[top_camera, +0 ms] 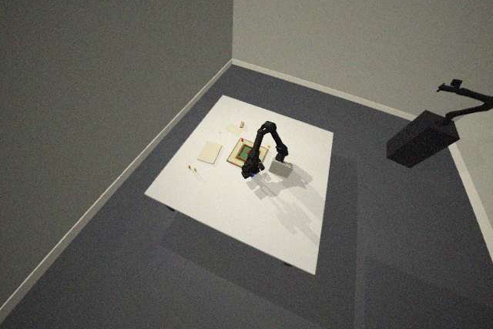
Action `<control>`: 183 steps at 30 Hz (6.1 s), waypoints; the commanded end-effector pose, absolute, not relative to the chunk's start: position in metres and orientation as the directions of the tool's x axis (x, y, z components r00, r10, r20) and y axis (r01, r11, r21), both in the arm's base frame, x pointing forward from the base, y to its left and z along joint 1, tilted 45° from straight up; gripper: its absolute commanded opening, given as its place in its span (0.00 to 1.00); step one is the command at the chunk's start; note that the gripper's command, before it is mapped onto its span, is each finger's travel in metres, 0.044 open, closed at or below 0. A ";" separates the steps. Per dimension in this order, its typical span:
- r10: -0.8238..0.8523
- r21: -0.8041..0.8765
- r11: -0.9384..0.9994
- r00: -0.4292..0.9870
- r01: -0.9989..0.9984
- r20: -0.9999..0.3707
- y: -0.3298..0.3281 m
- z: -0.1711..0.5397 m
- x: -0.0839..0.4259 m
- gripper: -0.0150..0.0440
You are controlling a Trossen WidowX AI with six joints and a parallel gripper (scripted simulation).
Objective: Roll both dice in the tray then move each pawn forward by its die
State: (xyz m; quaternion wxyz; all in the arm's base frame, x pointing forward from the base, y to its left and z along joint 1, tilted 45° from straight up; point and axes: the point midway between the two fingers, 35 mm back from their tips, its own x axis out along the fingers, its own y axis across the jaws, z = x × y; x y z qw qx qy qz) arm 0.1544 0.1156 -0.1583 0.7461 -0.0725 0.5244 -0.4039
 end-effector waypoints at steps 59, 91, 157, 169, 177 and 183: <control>-0.668 -0.669 0.679 0.126 -0.303 -0.734 0.162 -0.045 0.181 0.25; -0.675 -0.316 0.161 0.129 -0.935 -0.726 0.111 -0.017 0.218 0.25; 0.076 -0.023 -0.163 0.011 -0.986 -0.997 0.085 0.030 0.298 0.25; 0.071 -0.029 -0.158 0.018 -0.987 -0.997 0.084 0.030 0.297 0.25; 0.071 -0.029 -0.158 0.018 -0.987 -0.997 0.084 0.030 0.297 0.25; 0.071 -0.029 -0.158 0.018 -0.987 -0.997 0.084 0.030 0.297 0.52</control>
